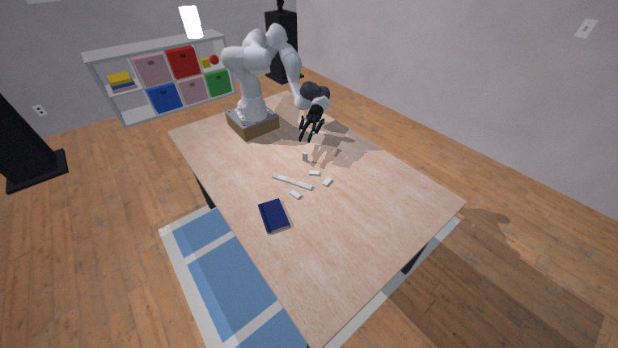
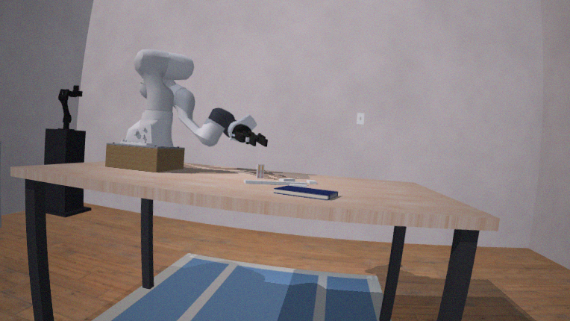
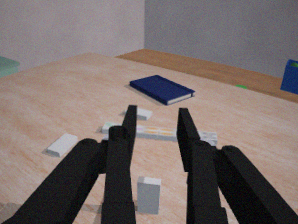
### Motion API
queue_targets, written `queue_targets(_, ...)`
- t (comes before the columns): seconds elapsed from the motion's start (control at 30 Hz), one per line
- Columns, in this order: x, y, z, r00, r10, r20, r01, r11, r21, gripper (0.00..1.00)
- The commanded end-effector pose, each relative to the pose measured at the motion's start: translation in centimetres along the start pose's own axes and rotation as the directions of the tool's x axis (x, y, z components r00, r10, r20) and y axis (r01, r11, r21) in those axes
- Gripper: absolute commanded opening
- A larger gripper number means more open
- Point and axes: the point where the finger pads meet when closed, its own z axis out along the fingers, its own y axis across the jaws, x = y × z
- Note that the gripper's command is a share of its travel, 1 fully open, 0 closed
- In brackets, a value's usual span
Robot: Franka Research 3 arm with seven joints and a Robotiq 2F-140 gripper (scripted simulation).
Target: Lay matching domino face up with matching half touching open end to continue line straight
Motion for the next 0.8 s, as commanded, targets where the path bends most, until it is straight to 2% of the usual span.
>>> queue_targets(0.0,0.7,-0.7,0.7,0.999,-0.036,0.016,0.035,0.999,0.025,0.33)
queue_targets(0.23,0.9,-0.9,1.0,0.983,-0.127,0.133,0.115,0.989,0.092,0.33)
queue_targets(0.43,1.0,-1.0,1.4,0.946,-0.221,0.237,0.184,0.969,0.166,0.33)
queue_targets(0.5,1.0,-1.0,1.4,0.946,-0.221,0.237,0.184,0.969,0.166,0.33)
queue_targets(0.63,1.1,-1.1,1.6,0.905,-0.293,0.308,0.230,0.946,0.227,0.33)
queue_targets(0.77,1.2,-1.2,1.8,0.844,-0.377,0.382,0.273,0.914,0.300,0.33)
